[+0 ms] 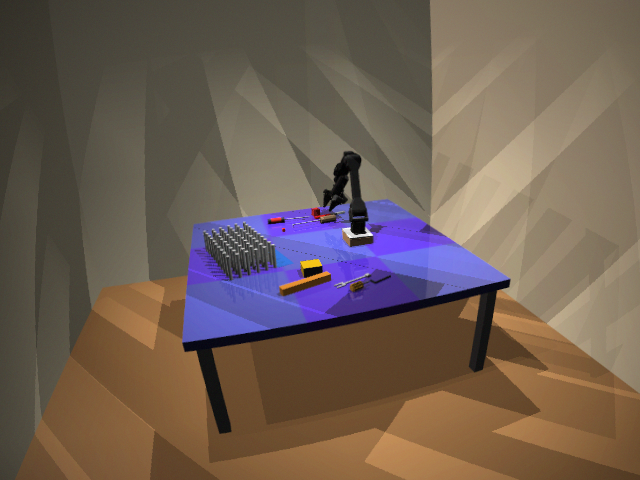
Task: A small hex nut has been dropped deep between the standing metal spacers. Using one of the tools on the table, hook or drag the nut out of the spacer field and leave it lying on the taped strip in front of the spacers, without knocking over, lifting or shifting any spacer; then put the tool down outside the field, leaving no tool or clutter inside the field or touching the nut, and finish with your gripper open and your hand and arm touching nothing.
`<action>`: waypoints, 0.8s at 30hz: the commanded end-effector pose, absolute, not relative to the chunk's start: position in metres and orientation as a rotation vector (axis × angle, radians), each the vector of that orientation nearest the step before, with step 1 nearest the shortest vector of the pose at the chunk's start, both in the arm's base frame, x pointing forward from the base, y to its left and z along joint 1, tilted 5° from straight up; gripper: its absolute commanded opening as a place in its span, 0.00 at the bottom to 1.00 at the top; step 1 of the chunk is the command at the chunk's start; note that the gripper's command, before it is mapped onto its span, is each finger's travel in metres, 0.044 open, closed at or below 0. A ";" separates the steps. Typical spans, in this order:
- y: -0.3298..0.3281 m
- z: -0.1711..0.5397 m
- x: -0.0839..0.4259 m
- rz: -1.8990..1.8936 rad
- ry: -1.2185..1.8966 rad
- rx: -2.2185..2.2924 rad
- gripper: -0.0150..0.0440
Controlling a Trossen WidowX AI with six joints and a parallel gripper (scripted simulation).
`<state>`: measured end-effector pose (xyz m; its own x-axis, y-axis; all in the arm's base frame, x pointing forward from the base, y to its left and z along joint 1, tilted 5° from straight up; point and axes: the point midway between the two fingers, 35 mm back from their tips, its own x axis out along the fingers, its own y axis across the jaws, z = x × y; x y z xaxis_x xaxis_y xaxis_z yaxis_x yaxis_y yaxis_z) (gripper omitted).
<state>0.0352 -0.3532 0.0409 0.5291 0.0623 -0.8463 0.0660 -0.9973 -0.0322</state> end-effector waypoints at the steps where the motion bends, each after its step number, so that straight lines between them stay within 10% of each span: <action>1: -0.356 0.042 0.035 -1.528 0.117 2.747 0.82; 24: -0.357 0.028 0.034 -1.528 0.117 2.746 0.73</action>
<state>0.0348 -0.3584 0.0362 0.5271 0.0591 -0.8478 0.0651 -0.9975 -0.0291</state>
